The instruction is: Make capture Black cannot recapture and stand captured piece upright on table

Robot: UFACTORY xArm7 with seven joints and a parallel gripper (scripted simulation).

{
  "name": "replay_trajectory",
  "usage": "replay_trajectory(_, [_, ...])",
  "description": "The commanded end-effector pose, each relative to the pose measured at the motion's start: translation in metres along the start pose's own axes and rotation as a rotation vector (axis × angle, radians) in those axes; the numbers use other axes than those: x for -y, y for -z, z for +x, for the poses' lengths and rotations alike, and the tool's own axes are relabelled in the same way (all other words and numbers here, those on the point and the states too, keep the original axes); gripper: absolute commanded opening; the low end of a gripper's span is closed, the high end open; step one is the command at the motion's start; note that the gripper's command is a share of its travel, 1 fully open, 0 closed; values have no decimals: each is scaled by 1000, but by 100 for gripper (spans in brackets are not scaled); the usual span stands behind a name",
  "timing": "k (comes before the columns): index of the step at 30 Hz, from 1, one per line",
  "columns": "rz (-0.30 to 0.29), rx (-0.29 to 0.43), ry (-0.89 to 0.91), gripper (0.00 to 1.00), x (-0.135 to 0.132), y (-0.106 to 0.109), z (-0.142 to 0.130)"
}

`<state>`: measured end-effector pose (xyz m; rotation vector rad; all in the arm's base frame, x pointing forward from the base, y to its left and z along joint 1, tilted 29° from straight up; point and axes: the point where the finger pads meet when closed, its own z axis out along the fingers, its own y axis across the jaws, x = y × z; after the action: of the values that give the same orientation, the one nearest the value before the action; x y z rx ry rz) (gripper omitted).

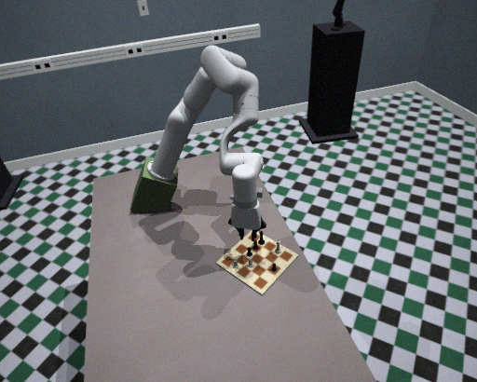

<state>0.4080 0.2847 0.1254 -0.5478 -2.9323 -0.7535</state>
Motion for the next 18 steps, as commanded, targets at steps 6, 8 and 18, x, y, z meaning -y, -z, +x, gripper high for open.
replay_trajectory(6, [-3,3,-1,39,-1,-2,-1])
replay_trajectory(8, [-3,3,-1,39,-1,-4,-1])
replay_trajectory(18, [-3,3,-1,39,-1,-13,-1])
